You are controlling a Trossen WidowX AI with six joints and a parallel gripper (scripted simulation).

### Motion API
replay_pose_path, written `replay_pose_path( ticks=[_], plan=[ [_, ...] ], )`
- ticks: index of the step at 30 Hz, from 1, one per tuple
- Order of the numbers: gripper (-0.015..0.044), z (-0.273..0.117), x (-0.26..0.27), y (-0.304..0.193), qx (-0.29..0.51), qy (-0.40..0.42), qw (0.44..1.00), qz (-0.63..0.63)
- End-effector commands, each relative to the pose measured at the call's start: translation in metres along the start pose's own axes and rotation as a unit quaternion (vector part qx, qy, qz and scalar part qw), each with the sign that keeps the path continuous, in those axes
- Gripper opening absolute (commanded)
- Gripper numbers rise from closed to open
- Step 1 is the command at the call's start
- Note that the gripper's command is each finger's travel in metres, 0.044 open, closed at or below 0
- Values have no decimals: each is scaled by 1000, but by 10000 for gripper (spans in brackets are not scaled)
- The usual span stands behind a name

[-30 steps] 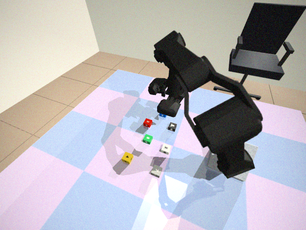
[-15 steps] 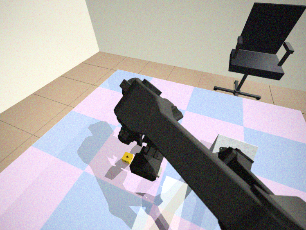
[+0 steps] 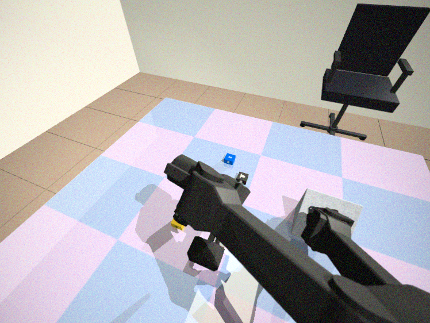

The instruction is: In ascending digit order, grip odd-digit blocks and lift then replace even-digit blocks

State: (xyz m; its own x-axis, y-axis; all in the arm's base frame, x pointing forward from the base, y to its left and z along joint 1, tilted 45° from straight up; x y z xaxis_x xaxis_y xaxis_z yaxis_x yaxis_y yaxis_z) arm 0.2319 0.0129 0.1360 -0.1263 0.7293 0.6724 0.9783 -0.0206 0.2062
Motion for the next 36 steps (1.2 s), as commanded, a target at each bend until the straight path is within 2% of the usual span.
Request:
replay_pose_path(
  ticks=[1, 24, 34, 36],
  plan=[
    [400, 6, 2, -1, -2, 3, 1000, -1],
    [400, 40, 3, -1, -3, 4, 1000, -1],
    [138, 40, 3, -1, -3, 4, 1000, -1],
    [120, 40, 3, -1, -3, 4, 1000, -1]
  ],
)
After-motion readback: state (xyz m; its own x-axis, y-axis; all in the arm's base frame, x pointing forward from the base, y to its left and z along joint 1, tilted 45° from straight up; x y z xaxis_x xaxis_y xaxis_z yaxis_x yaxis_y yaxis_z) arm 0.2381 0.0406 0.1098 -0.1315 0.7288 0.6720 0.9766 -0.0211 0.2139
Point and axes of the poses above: the point midway between the two fingers, 35 mm back from their tips, its own z axis out along the fingers, its own x axis across the jaws, y = z × x, the point moved 2 cm from there along -z, back along the fingers, and after that the axes turned 14 degrees about -z, right-handed, at the moved point
